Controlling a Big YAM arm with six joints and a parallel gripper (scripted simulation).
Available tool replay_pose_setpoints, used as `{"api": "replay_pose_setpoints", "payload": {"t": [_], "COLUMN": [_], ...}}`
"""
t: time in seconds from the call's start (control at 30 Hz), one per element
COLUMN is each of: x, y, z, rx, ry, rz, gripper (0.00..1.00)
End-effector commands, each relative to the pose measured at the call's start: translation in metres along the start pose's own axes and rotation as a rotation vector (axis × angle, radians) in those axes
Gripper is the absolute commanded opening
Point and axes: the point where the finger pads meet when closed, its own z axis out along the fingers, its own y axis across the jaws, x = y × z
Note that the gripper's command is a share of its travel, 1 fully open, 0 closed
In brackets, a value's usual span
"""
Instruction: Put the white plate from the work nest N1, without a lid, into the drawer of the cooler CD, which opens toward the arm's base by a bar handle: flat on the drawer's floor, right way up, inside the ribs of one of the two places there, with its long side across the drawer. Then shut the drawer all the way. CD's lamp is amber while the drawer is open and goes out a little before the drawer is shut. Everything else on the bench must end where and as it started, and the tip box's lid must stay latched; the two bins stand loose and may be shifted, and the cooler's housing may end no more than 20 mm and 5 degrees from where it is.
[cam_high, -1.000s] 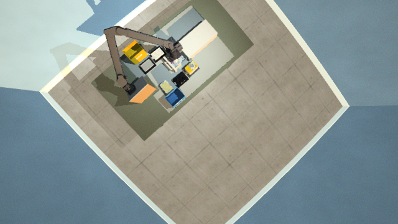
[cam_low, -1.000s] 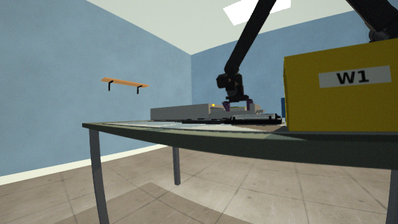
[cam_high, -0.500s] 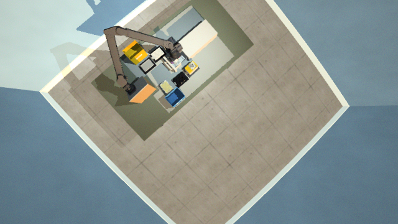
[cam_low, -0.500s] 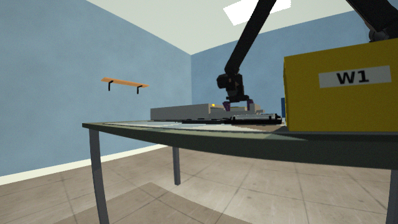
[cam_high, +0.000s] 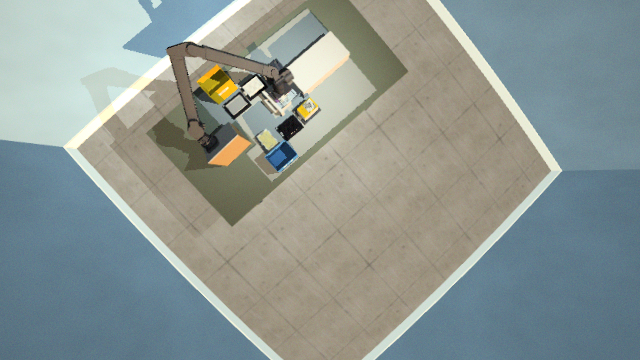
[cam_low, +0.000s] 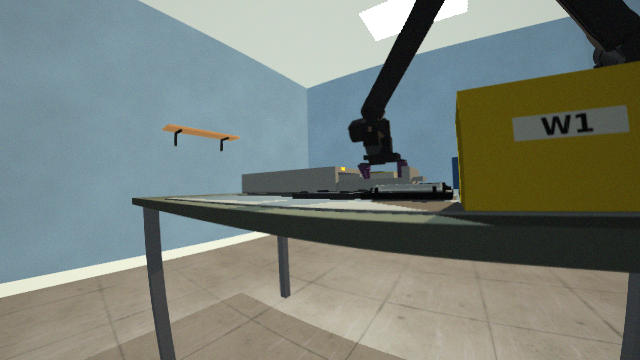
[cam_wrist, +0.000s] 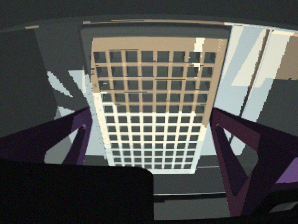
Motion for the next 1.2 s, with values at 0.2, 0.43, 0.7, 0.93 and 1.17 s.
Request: {"api": "replay_pose_setpoints", "payload": {"t": [0.2,0.43,0.7,0.93,1.17], "x": [0.003,0.003,0.003,0.003,0.002], "y": [0.001,0.001,0.001,0.0,-0.007], "z": [0.0,0.0,0.0,-0.01,-0.035], "rx": [0.004,0.004,0.004,0.01,0.038], "ry": [-0.002,-0.002,-0.002,-0.002,0.001], "rz": [0.006,0.006,0.006,0.008,-0.001], "gripper": [1.0,1.0,1.0,1.0,1.0]}}
